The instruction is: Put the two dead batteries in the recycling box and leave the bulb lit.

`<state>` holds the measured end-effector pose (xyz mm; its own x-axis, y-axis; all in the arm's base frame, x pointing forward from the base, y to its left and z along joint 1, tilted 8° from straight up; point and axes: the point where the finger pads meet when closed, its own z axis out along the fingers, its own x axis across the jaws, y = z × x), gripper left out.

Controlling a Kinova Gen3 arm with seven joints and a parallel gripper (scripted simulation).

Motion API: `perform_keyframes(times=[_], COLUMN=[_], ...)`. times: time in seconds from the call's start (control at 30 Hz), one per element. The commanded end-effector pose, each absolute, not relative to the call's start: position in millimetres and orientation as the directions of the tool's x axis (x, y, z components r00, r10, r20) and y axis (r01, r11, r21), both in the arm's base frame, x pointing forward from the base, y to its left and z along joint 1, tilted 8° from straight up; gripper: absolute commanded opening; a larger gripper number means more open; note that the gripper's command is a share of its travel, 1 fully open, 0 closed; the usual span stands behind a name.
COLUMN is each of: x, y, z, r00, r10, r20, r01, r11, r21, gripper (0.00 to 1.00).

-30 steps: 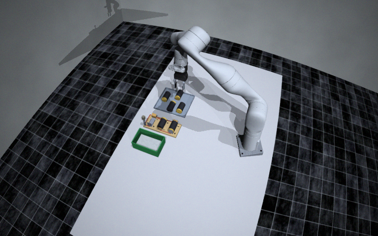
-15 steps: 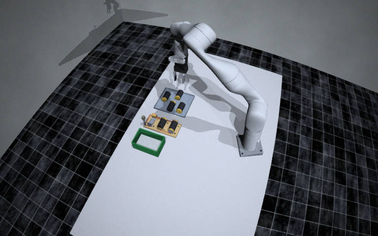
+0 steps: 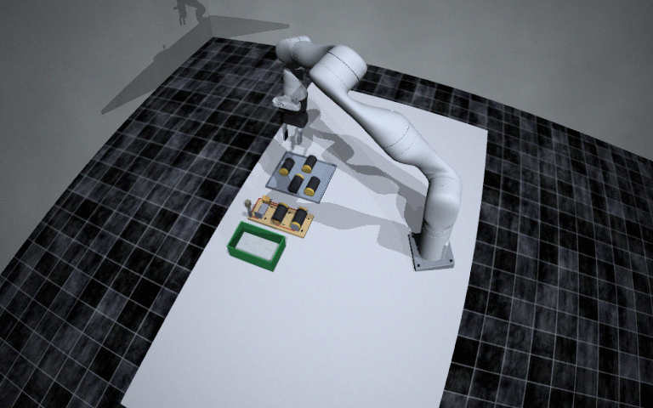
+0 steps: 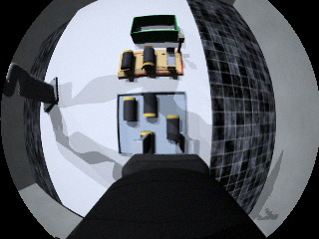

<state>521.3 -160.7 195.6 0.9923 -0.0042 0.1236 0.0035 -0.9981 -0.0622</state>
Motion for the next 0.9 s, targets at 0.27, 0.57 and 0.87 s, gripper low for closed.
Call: perform_keyframes(times=[0.27, 0.57, 0.87], x=[543.2, 543.2, 543.2], y=[-147.8, -147.8, -147.8], z=[195.4, 195.4, 195.4], r00=[0.993, 0.993, 0.993], r10=[0.018, 0.018, 0.018], r20=[0.120, 0.120, 0.120], r01=[0.024, 0.025, 0.025], r11=[-0.998, -0.998, -0.998], r21=[-0.053, -0.053, -0.053], gripper=[0.90, 0.90, 0.90])
